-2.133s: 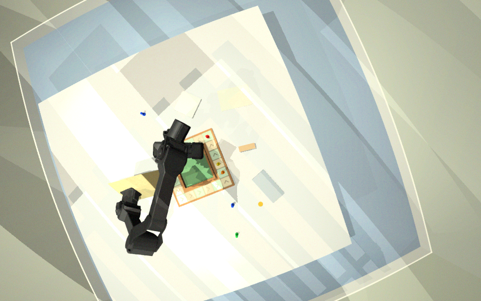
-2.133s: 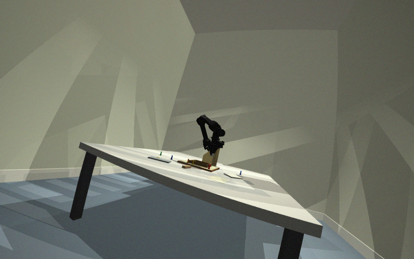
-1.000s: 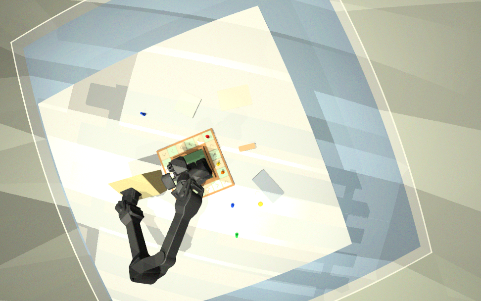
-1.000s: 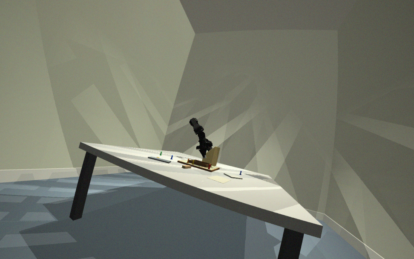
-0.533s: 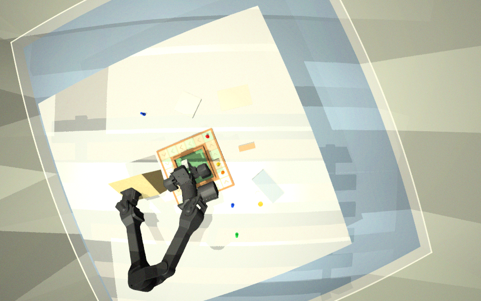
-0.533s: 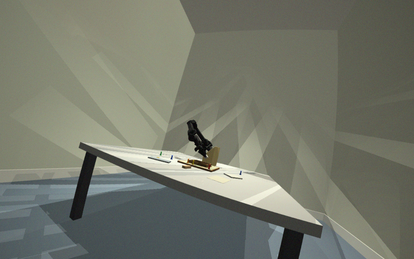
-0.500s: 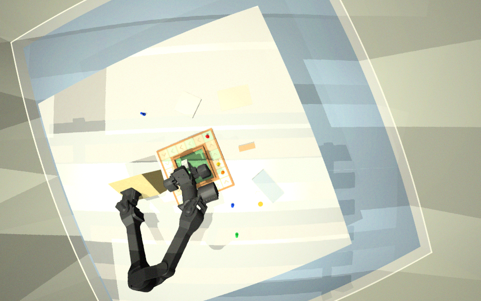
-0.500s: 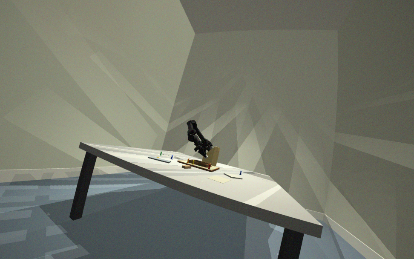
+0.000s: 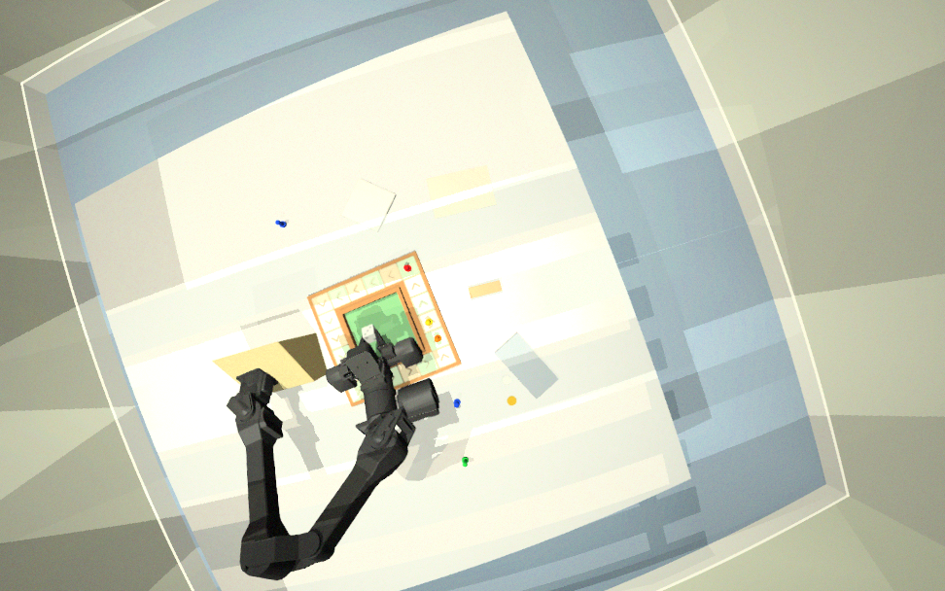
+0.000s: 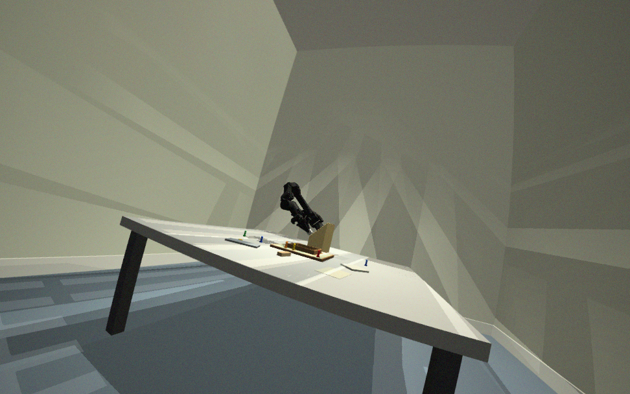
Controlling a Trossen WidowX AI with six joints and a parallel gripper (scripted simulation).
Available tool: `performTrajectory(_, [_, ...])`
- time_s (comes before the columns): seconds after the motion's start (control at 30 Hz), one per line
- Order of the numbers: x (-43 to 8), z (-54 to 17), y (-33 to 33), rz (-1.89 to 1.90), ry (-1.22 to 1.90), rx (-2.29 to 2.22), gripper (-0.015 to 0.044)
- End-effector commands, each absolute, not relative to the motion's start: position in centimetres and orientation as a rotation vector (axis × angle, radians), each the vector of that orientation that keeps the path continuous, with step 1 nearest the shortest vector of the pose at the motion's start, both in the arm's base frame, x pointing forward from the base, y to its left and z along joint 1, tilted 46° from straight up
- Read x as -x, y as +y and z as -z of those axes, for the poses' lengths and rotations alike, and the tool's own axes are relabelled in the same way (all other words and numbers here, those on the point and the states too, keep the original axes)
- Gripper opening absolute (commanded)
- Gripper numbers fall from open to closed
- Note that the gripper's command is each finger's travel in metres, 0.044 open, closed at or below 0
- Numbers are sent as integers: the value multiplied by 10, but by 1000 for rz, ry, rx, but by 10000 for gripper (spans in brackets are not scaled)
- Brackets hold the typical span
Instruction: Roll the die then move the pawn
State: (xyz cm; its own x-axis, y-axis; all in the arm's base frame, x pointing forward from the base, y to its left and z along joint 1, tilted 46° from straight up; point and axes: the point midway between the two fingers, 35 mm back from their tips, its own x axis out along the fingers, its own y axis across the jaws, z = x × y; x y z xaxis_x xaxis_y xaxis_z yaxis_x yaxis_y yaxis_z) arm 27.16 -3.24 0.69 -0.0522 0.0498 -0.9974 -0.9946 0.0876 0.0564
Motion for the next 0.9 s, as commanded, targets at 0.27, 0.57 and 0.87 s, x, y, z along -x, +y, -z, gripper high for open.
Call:
performTrajectory(0.27, [-272, -8, -32, -1204, 1254, 1083, 0])
performTrajectory(0.57, [-272, -8, -32, -1204, 1254, 1083, 157])
performTrajectory(0.87, [-276, -36, -4, -1208, 1247, 1081, 394])
